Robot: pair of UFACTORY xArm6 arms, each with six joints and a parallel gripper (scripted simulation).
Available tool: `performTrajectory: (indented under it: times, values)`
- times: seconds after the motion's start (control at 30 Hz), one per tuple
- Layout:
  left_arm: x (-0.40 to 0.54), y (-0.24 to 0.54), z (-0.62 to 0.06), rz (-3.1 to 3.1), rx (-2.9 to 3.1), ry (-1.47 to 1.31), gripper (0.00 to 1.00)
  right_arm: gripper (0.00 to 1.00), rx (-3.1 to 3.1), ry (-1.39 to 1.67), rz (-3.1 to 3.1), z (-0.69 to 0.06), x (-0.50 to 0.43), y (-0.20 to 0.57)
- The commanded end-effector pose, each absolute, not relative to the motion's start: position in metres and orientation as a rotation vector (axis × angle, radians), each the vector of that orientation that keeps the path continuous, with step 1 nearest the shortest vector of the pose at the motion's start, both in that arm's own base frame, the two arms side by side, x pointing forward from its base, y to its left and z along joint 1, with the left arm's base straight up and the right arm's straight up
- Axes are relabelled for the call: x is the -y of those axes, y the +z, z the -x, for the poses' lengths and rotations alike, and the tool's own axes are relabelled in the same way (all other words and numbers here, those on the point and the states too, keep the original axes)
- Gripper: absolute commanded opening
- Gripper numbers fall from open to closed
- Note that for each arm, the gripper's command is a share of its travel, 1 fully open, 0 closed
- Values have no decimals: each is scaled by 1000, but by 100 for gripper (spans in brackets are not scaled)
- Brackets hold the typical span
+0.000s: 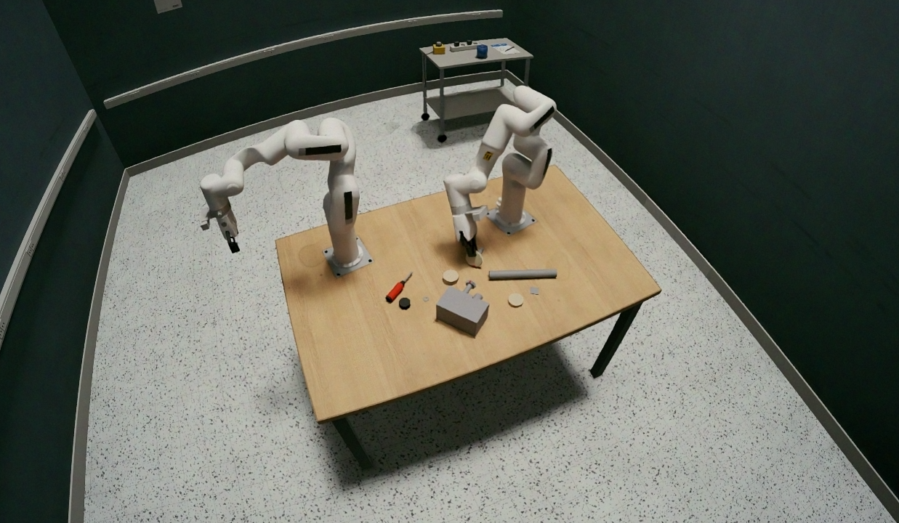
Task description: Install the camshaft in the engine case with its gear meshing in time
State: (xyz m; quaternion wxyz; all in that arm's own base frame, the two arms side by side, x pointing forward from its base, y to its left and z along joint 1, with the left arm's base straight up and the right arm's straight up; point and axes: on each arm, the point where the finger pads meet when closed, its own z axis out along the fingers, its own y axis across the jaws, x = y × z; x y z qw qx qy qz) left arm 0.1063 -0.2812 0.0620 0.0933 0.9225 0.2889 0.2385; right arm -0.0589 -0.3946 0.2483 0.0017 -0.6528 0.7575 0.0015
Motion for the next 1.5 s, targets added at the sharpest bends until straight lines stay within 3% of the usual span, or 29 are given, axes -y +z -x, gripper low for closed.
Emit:
performTrajectory:
  times: [0.0,1.47]
  values:
    - [282,63,-106,-2735,-858,706,9,100,-2380,0,2051,59,396,250]
    - [282,116,-106,-2735,-858,706,9,100,-2380,0,2051,59,396,250]
